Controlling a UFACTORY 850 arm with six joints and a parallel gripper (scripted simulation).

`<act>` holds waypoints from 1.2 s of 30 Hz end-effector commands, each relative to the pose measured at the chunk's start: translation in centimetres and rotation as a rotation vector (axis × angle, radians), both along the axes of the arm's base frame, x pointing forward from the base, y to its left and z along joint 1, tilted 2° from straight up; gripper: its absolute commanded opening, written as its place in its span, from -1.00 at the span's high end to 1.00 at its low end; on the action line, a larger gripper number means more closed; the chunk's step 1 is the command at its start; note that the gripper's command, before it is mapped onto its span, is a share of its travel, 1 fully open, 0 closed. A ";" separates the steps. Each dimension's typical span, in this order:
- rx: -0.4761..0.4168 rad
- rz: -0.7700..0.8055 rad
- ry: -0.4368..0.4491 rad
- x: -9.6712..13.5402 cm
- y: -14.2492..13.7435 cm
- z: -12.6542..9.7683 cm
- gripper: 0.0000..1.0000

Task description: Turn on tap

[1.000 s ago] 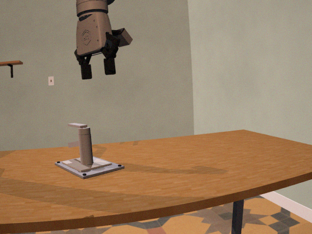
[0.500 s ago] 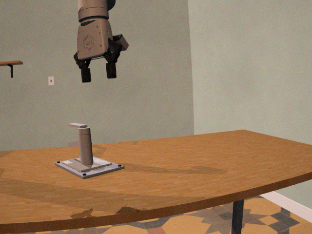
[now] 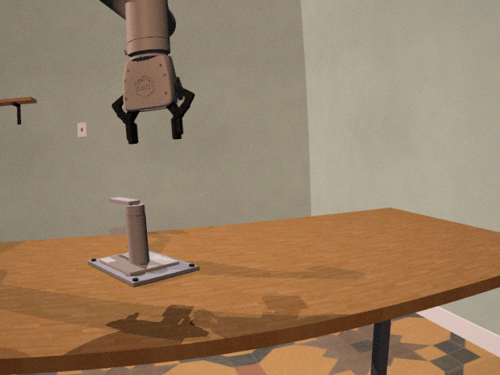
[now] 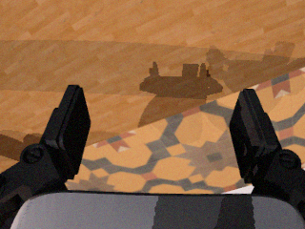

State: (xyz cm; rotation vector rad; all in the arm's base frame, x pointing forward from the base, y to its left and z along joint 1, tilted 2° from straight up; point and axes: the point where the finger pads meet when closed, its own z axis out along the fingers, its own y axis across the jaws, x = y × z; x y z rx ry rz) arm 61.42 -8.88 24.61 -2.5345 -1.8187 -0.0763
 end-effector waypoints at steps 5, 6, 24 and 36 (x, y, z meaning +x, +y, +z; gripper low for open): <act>-0.003 0.240 -0.006 -1.8 6.5 -1.0 -1.00; -0.003 0.264 -0.006 -2.1 7.1 -1.1 -1.00; -0.010 0.695 -0.003 -7.6 17.2 -3.2 -1.00; -0.013 0.952 -0.002 -11.9 22.2 -4.4 -1.00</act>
